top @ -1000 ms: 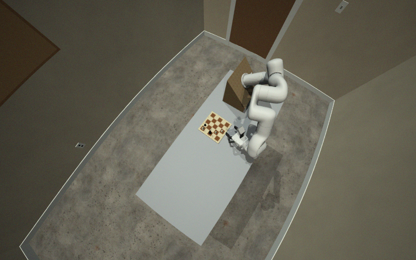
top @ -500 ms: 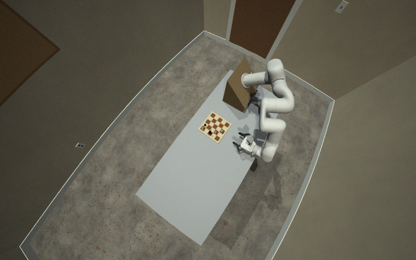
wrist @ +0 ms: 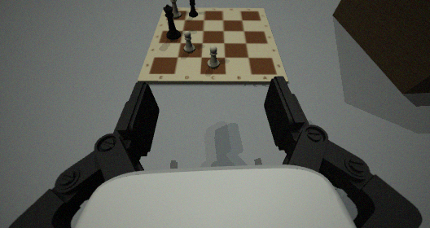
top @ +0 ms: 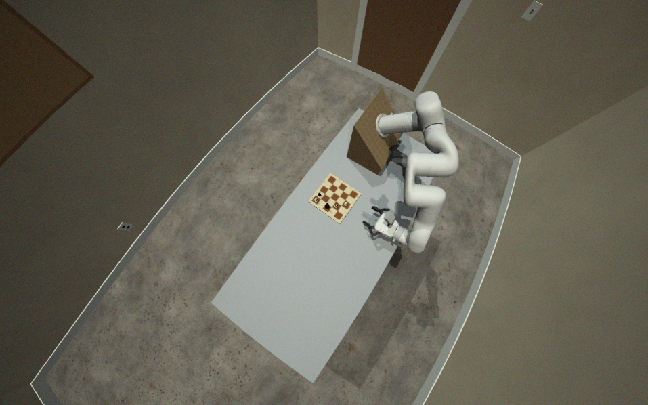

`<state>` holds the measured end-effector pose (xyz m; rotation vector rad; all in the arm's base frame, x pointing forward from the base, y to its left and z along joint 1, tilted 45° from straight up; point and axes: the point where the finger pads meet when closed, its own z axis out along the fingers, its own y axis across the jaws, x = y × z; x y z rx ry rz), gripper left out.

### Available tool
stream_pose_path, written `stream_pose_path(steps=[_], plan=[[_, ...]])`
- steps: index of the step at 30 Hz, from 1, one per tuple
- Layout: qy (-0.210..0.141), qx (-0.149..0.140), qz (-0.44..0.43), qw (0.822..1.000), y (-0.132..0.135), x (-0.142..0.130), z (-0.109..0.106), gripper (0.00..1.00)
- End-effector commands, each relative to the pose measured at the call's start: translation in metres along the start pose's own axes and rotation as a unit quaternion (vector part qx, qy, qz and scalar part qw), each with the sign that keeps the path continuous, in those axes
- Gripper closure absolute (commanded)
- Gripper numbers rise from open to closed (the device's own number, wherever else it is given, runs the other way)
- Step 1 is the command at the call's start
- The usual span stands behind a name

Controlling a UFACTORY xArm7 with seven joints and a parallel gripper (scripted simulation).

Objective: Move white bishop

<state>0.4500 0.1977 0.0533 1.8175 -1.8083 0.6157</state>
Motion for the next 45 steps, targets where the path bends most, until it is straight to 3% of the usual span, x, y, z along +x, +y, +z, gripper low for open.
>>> stream_pose_path(steps=[1, 33, 45], plan=[[0.0, 0.0, 0.002, 1.0, -0.001, 0.001, -0.001, 0.0], [0.0, 0.0, 0.002, 1.0, -0.001, 0.004, -0.001, 0.0], [0.0, 0.0, 0.002, 1.0, 0.001, 0.072, -0.008, 0.0]])
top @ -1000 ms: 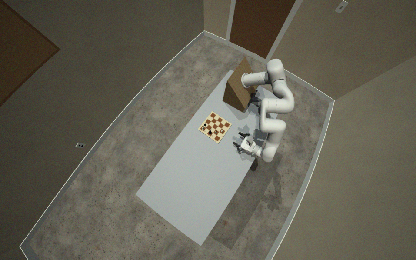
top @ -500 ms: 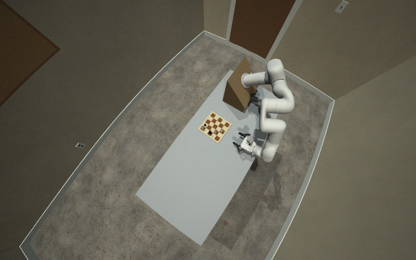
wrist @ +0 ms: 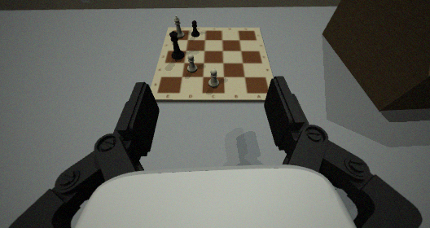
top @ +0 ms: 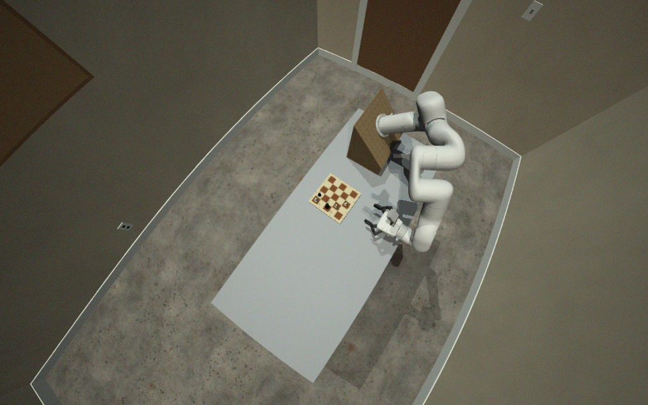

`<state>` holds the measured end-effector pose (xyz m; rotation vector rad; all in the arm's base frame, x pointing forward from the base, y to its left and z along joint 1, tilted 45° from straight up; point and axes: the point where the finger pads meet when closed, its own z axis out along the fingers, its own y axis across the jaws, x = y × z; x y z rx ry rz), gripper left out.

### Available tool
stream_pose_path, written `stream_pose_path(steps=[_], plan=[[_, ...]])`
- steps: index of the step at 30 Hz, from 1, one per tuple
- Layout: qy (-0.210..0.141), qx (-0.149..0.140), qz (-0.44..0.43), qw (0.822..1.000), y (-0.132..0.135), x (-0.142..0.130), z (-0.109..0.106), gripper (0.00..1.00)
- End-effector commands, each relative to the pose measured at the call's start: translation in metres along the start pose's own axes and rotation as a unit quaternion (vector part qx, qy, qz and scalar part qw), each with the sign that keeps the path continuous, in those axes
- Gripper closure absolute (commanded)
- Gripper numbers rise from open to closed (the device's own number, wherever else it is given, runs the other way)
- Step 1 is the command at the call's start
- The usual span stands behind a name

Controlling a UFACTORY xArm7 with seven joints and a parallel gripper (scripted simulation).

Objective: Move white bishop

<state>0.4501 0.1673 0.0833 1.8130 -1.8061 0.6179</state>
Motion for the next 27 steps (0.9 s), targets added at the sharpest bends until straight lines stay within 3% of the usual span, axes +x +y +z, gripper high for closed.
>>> stream_pose_path(steps=[1, 13, 15, 17, 18, 19, 22, 24, 27], plan=[[-0.003, 0.001, 0.001, 1.0, 0.0, 0.035, -0.004, 0.0], [-0.005, -0.003, 0.003, 1.0, 0.0, 0.044, -0.002, 0.0], [-0.027, -0.026, 0.014, 0.999, -0.003, 0.042, 0.014, 0.0], [-0.077, -0.075, 0.04, 0.993, -0.007, 0.038, 0.047, 0.0], [-0.077, -0.075, 0.04, 0.993, -0.007, 0.038, 0.047, 0.0], [-0.113, -0.108, 0.061, 0.986, -0.01, 0.035, 0.069, 0.0], [-0.113, -0.108, 0.061, 0.986, -0.01, 0.035, 0.069, 0.0], [-0.178, -0.167, 0.108, 0.964, -0.016, 0.029, 0.116, 0.0], [-0.2, -0.185, 0.122, 0.954, -0.016, 0.029, 0.116, 0.0]])
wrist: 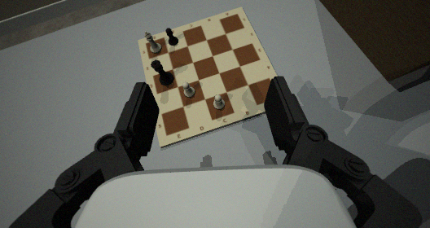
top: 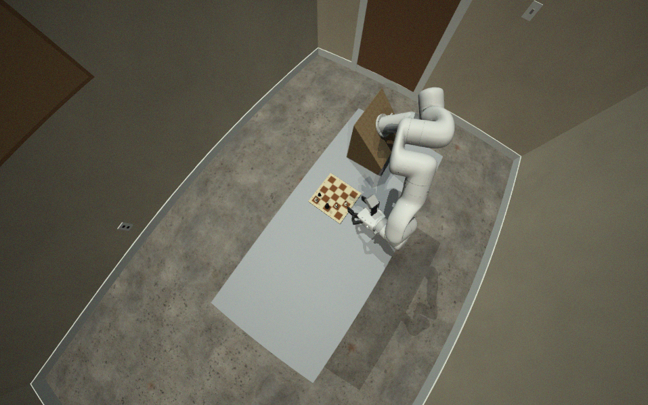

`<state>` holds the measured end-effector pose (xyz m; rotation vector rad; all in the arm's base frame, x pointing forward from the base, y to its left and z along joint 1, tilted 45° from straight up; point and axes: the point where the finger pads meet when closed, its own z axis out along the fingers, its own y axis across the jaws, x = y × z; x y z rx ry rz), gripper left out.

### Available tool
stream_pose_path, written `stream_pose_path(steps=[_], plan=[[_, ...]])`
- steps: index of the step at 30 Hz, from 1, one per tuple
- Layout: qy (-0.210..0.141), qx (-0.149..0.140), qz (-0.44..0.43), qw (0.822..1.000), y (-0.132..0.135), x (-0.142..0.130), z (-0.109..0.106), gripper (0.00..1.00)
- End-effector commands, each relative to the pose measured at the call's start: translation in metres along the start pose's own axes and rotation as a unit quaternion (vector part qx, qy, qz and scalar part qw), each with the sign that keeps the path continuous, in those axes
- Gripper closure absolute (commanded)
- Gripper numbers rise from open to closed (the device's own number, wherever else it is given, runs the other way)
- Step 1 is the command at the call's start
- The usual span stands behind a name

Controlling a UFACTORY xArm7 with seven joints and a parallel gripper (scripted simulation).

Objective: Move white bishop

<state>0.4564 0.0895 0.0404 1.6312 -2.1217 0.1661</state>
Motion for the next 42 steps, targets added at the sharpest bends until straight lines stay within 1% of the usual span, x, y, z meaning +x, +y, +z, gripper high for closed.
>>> stream_pose_path(steps=[1, 2, 3, 5, 6, 9, 10, 12, 13, 16, 17, 19, 20, 22, 23, 24, 27, 29, 30, 31, 42], plan=[[-0.1, -0.075, 0.063, 0.99, -0.027, 0.006, 0.052, 0.0], [-0.116, -0.088, 0.073, 0.987, -0.027, 0.006, 0.052, 0.0], [-0.13, -0.099, 0.089, 0.983, -0.037, 0.01, 0.072, 0.0], [-0.162, -0.122, 0.11, 0.973, -0.037, 0.01, 0.072, 0.0], [-0.176, -0.132, 0.126, 0.967, -0.049, 0.015, 0.089, 0.0], [-0.226, -0.166, 0.16, 0.947, -0.049, 0.015, 0.089, 0.0], [-0.239, -0.175, 0.177, 0.939, -0.061, 0.022, 0.105, 0.0], [-0.239, -0.175, 0.177, 0.939, -0.061, 0.022, 0.105, 0.0], [-0.283, -0.203, 0.216, 0.912, -0.072, 0.029, 0.118, 0.0], [-0.322, -0.226, 0.246, 0.886, -0.072, 0.029, 0.118, 0.0], [-0.335, -0.233, 0.262, 0.875, -0.084, 0.038, 0.129, 0.0], [-0.365, -0.25, 0.286, 0.85, -0.084, 0.038, 0.129, 0.0], [-0.377, -0.257, 0.301, 0.838, -0.094, 0.046, 0.138, 0.0], [-0.404, -0.27, 0.323, 0.812, -0.094, 0.046, 0.138, 0.0], [-0.417, -0.277, 0.338, 0.797, -0.102, 0.054, 0.146, 0.0], [-0.43, -0.283, 0.349, 0.783, -0.102, 0.054, 0.146, 0.0], [-0.466, -0.3, 0.387, 0.737, -0.115, 0.068, 0.158, 0.0], [-0.466, -0.3, 0.387, 0.737, -0.115, 0.068, 0.158, 0.0], [-0.472, -0.303, 0.393, 0.729, -0.116, 0.07, 0.159, 0.0], [-0.473, -0.303, 0.393, 0.728, -0.116, 0.07, 0.159, 0.0], [-0.473, -0.303, 0.393, 0.728, -0.116, 0.07, 0.159, 0.0]])
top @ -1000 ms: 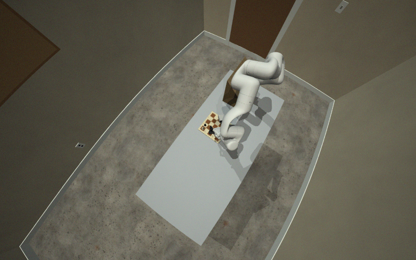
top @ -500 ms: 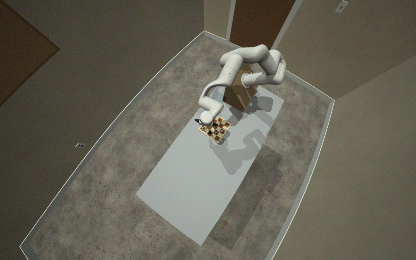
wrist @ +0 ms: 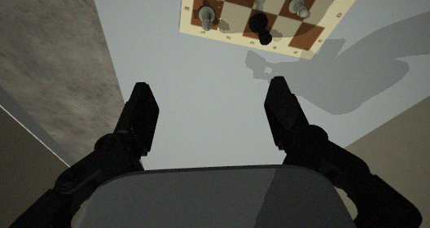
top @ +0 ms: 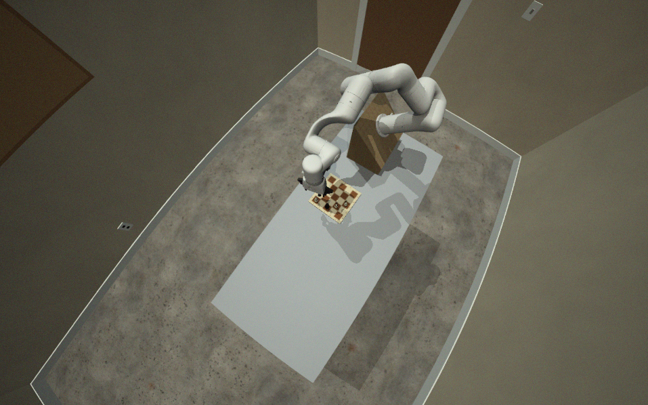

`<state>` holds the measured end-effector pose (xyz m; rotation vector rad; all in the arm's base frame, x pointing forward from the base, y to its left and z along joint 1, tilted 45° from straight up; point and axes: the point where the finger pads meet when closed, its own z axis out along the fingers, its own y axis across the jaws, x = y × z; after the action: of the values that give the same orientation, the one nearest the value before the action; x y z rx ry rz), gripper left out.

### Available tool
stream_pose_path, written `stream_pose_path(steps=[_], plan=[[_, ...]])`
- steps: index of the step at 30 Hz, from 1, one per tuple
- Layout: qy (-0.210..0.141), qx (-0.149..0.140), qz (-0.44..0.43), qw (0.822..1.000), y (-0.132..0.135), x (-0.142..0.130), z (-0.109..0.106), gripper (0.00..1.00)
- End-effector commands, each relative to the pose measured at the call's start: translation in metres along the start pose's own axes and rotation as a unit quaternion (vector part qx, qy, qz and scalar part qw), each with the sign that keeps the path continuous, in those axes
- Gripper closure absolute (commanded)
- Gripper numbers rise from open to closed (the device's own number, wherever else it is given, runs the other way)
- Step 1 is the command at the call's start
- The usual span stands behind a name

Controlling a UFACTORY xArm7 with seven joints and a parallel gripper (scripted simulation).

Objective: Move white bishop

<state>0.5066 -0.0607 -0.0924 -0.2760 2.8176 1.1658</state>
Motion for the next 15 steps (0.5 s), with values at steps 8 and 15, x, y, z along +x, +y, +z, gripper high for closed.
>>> stream_pose_path(steps=[8, 15], plan=[[-0.003, 0.001, 0.001, 1.0, -0.0018, -0.0009, -0.0025, 0.0], [-0.005, 0.002, 0.003, 1.0, -0.0021, -0.0016, -0.0053, 0.0]])
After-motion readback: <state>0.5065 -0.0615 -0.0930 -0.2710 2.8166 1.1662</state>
